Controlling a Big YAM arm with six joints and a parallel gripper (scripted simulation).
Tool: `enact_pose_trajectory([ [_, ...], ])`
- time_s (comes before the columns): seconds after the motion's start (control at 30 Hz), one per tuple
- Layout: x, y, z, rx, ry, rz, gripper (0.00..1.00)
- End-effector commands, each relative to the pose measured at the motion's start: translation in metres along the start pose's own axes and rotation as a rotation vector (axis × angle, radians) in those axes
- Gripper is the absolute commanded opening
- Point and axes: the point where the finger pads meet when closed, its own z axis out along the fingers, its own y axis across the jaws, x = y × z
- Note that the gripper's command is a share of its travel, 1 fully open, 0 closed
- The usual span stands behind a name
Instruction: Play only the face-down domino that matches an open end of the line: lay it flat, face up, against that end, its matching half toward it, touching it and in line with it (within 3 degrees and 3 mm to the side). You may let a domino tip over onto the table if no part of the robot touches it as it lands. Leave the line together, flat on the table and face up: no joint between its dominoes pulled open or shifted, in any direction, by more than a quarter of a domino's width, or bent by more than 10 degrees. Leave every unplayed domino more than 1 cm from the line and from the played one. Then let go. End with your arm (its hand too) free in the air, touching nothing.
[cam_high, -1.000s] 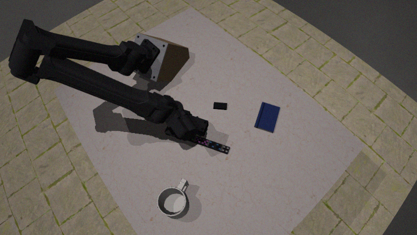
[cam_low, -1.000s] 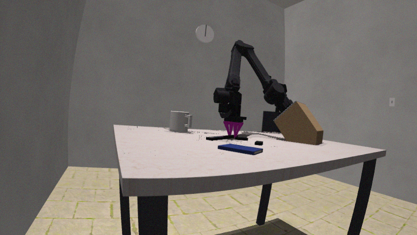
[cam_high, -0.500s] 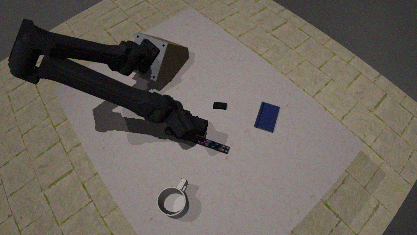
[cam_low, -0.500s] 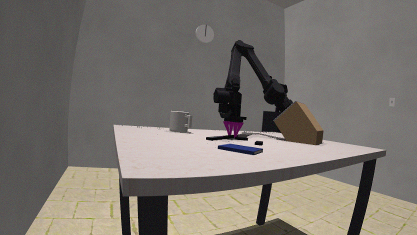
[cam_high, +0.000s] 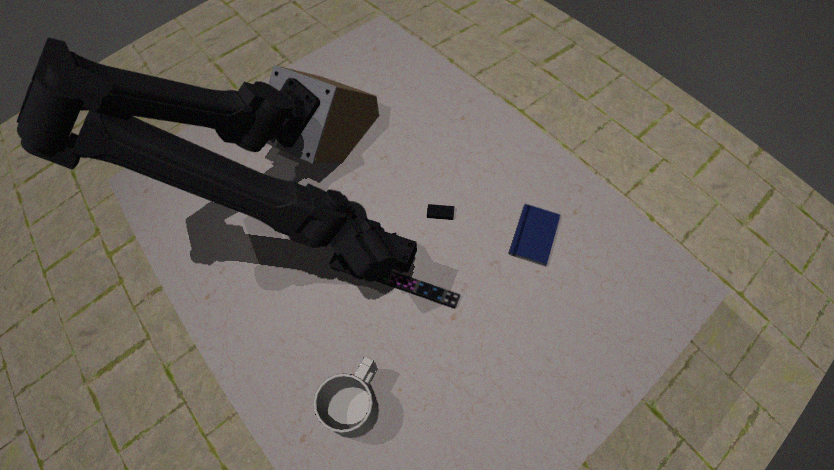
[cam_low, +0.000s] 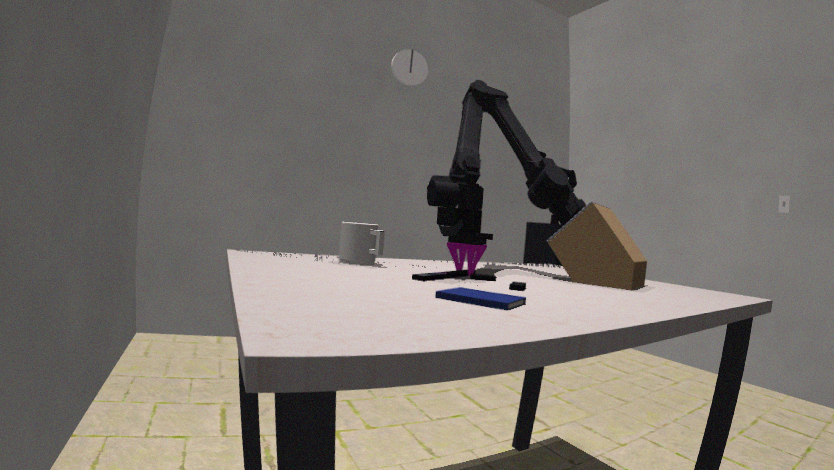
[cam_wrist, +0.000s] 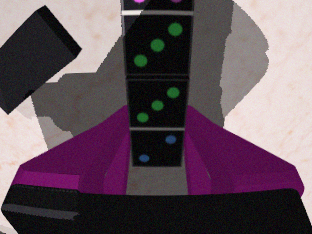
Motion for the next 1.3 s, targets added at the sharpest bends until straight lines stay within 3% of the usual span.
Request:
enact_pose_trajectory([
  [0.0, -0.0072, -0.0032, -0.0023, 0.003, -0.007, 0.001, 0.22],
  [1.27, -0.0043, -0.0019, -0.0021, 0.003, -0.005, 0.001, 0.22],
])
